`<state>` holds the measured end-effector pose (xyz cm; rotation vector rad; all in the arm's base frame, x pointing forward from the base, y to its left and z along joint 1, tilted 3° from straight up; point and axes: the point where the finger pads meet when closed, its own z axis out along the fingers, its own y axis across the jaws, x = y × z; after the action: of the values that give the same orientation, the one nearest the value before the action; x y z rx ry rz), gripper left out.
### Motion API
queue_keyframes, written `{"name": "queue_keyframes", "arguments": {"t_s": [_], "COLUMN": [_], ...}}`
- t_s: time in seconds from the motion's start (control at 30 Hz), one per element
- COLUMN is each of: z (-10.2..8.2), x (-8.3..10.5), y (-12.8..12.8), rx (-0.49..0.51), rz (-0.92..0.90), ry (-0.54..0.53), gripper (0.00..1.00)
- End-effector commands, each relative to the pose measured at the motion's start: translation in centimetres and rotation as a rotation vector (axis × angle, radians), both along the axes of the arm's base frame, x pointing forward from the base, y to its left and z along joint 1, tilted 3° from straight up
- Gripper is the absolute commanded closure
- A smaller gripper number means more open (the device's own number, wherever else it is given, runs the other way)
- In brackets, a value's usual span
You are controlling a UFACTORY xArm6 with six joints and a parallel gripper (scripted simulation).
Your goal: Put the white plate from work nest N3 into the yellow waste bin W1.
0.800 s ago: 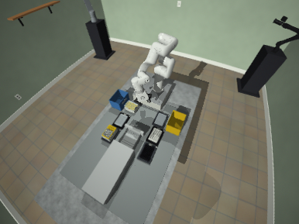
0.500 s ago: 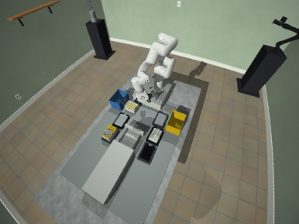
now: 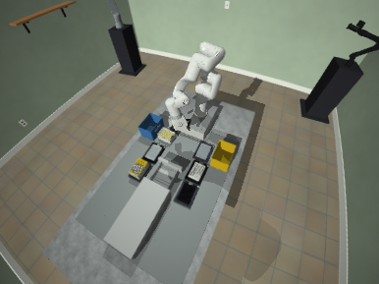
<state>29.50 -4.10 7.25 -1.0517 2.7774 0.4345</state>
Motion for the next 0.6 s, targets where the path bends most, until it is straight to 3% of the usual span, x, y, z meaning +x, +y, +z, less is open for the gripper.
{"name": "queue_keyframes", "arguments": {"t_s": [0.0,0.57], "z": [0.4,2.3], "x": [0.7,3.8], "y": [-0.1,-0.4], "rx": [-0.009,-0.063], "rz": [0.112,0.593], "ry": [-0.034,-0.161], "gripper": [0.00,0.00]}}
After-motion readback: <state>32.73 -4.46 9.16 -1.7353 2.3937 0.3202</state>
